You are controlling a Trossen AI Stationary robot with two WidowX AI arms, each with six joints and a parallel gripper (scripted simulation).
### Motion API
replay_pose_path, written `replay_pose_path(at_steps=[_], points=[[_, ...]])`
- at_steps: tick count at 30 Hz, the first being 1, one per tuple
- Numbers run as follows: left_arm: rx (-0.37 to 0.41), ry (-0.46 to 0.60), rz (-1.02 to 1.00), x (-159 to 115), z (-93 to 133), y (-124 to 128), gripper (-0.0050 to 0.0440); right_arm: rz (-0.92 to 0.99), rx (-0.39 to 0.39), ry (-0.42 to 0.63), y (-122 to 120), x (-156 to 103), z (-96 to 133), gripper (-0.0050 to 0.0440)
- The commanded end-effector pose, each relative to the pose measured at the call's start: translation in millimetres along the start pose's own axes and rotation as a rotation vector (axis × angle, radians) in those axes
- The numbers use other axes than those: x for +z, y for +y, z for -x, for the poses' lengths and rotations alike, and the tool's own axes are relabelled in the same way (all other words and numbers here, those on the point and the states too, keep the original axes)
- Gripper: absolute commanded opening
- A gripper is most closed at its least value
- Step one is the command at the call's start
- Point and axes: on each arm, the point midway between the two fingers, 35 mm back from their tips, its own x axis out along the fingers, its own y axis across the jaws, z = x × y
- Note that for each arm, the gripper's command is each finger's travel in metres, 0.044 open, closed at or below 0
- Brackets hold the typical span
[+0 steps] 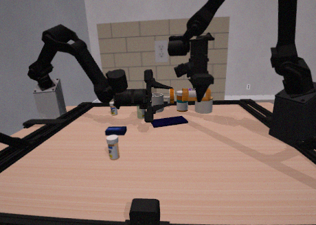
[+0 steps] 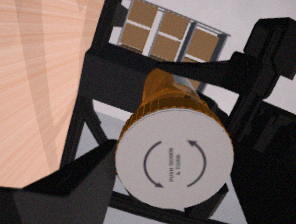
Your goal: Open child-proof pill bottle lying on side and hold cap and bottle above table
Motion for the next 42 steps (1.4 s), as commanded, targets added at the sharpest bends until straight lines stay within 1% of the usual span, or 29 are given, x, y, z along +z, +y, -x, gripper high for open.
replay_pose_path(at_steps=[1, 9, 16, 28, 38, 40, 42], points=[[-0.006, 0.003, 0.006, -3, 4, -4, 0.0, 0.003, -0.004, -0.002, 0, 0, 1, 0.0], [-0.002, 0.003, 0.002, -2, 3, -2, 0.0, 0.003, -0.004, -0.002, 0, 0, 1, 0.0], [-0.002, 0.003, 0.002, -3, 26, -3, 0.0, 0.003, -0.004, -0.002, 0, 0, 1, 0.0], [-0.002, 0.003, 0.002, -3, 26, -4, 0.0, 0.003, -0.004, -0.002, 0, 0, 1, 0.0], [-0.007, 0.005, 0.007, -15, 26, -37, 0.0, 0.003, -0.004, -0.002, 0, 0, 1, 0.0], [-0.007, 0.005, 0.007, -15, 26, -37, 0.0, 0.003, -0.004, -0.002, 0, 0, 1, 0.0], [-0.008, 0.006, 0.008, -17, 26, -45, 0.0, 0.003, -0.004, -0.002, 0, 0, 1, 0.0]])
